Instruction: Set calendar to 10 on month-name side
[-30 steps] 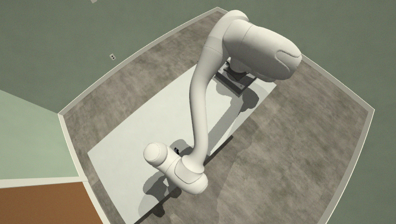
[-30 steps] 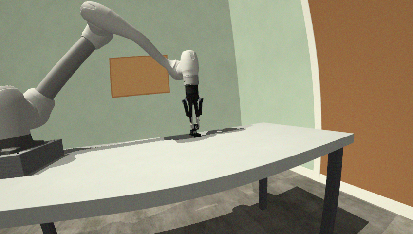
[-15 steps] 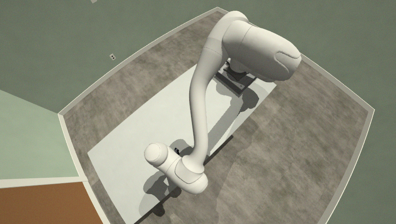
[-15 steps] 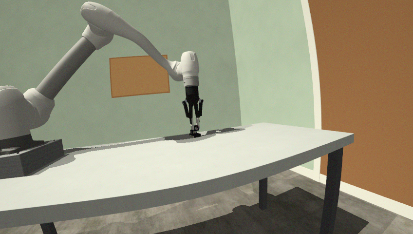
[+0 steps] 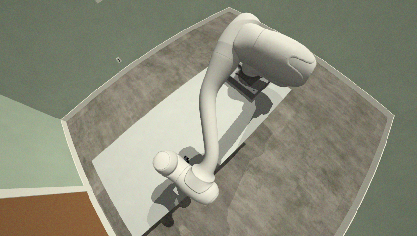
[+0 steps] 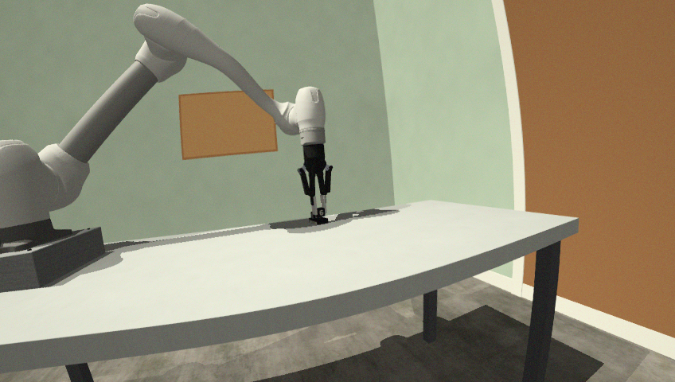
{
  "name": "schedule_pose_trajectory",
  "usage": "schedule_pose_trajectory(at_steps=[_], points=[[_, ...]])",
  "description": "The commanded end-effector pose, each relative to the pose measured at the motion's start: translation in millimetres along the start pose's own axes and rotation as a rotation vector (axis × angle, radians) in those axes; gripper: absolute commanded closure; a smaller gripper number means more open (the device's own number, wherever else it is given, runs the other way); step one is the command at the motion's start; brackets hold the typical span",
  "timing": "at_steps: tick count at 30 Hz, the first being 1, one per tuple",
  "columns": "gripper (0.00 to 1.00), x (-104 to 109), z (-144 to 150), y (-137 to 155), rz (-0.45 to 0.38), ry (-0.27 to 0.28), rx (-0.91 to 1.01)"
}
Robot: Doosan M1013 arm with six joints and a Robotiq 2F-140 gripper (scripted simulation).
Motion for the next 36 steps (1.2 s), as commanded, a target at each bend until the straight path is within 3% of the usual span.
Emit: schedule_pose_trajectory(at_steps=[1, 36], points=[[0.76, -1.9, 0.0, 0.0, 0.0, 0.0, 0.0], [0.76, -4.9, 0.0, 0.0, 0.0, 0.0, 0.0]])
Point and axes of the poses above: the point where the finger pads meet when closed, its own x axis back along the fingers, its own z axis across the jaws, y = z × x, the point moved 6 cm from there along x, back along the fingers, and after that the axes turned 6 degrees about x, right-handed, at the moved point
